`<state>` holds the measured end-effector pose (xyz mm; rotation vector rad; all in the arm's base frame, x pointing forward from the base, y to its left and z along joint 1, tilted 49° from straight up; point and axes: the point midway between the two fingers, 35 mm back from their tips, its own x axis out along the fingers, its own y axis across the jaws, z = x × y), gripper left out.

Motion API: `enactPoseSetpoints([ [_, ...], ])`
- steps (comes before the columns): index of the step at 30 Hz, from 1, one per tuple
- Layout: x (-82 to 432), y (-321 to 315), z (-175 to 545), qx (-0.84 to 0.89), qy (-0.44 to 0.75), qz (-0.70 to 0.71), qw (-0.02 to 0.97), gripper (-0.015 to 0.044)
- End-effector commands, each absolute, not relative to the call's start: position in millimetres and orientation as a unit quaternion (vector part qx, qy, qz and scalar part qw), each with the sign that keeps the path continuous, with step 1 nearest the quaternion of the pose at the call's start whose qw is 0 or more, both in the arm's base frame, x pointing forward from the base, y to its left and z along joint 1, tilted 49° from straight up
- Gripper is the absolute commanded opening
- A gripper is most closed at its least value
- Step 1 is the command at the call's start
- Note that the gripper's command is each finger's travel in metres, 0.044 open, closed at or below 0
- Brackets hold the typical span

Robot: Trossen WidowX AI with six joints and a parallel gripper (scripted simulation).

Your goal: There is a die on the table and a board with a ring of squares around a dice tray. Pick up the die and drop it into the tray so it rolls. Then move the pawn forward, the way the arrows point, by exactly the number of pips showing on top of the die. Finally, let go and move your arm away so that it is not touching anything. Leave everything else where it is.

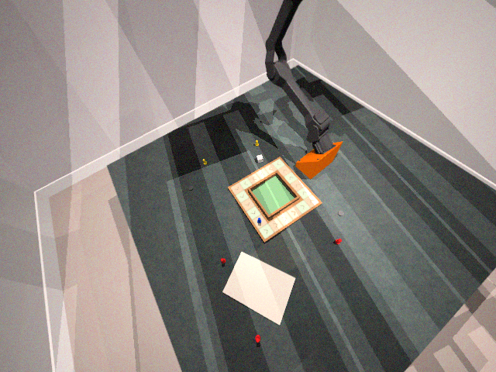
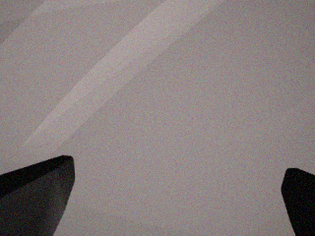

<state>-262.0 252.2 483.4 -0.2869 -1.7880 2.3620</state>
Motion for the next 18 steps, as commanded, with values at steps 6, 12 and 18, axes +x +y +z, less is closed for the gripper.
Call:
enactPoseSetpoints([
  [6,-216.3,302.5,456.3,-0.183,-0.511,0.822,0.175,0.0275],
  [12,-146.0,347.4,421.4,-0.270,-0.401,0.825,0.294,0.0275],
  [18,-74.2,370.6,386.8,-0.334,-0.295,0.800,0.401,0.0275],
])
